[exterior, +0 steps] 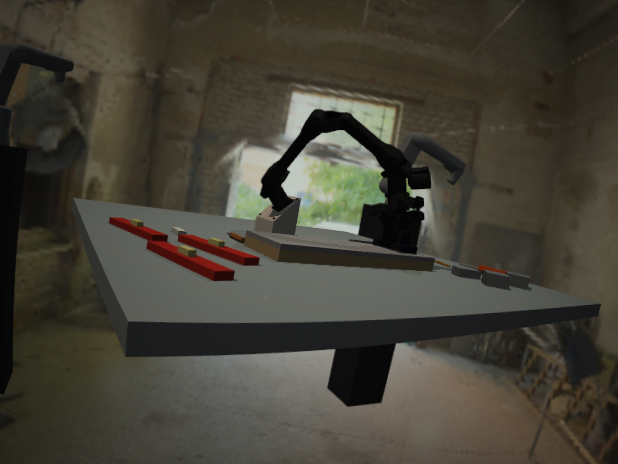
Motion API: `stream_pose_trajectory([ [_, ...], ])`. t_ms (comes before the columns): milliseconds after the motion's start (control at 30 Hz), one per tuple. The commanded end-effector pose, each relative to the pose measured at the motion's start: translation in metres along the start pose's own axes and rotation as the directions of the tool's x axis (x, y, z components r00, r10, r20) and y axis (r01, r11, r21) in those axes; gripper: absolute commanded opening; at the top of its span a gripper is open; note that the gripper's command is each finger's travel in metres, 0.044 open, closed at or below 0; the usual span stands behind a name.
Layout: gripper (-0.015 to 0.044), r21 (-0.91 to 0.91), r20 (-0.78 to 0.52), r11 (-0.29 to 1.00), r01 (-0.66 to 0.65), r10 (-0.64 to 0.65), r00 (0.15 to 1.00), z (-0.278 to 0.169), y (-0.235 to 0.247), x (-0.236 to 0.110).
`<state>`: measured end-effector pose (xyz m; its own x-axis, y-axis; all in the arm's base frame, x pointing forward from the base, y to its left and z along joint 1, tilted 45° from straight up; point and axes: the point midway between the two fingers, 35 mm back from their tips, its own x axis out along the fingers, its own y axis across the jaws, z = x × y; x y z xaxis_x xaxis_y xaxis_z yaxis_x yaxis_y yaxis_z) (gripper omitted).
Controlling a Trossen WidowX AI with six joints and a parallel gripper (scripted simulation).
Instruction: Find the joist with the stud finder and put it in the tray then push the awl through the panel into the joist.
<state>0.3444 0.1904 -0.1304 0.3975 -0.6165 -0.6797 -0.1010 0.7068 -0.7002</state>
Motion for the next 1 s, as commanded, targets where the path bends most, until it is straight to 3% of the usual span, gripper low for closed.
stream_pose_trajectory([
  [0, 0.0, 0.002, -0.002, 1.0, -0.006, 0.006, 1.0, -0.001, 0.015, -0.001],
  [467, 0.0, 0.002, -0.002, 1.0, -0.006, 0.006, 1.0, -0.001, 0.011, -0.001],
  [967, 0.0, 0.001, -0.003, 1.0, -0.003, 0.003, 1.0, -0.001, -0.041, 0.0],
])
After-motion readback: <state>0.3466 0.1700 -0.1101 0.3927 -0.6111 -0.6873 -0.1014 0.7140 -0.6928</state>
